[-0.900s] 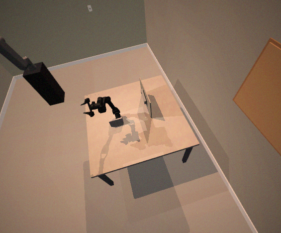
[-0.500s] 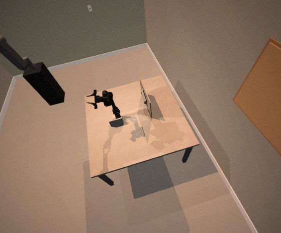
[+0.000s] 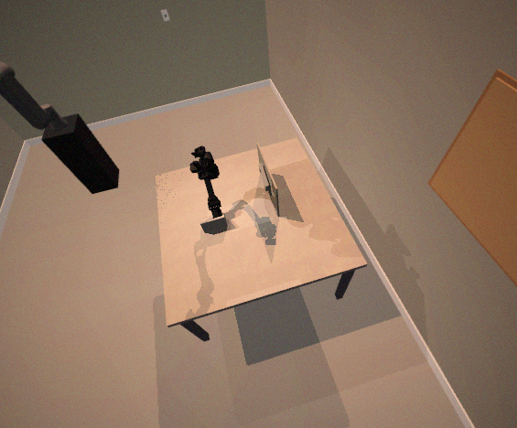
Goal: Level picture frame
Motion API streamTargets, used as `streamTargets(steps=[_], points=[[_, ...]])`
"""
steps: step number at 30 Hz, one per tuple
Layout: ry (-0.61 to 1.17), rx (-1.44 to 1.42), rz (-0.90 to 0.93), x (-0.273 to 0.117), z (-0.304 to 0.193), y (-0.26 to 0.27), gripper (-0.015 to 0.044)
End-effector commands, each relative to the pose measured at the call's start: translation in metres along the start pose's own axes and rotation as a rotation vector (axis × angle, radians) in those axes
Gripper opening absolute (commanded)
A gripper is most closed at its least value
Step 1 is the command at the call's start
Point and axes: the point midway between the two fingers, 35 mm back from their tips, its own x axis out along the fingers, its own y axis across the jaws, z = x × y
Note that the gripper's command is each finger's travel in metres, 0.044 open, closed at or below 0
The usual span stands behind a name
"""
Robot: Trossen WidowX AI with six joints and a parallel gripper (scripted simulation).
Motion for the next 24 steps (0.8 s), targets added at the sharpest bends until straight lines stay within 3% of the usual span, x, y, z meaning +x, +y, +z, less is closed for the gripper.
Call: streamTargets(steps=[1,12,24], points=[[0.179,0.086,-0.045,-0.03,-0.027,0.004,0.026],[0.794,0.556,-0.329,-0.173,-0.095,0.034,0.026],[1.366,0.981,-1.01,-0.374,-0.081,0.045,0.026]])
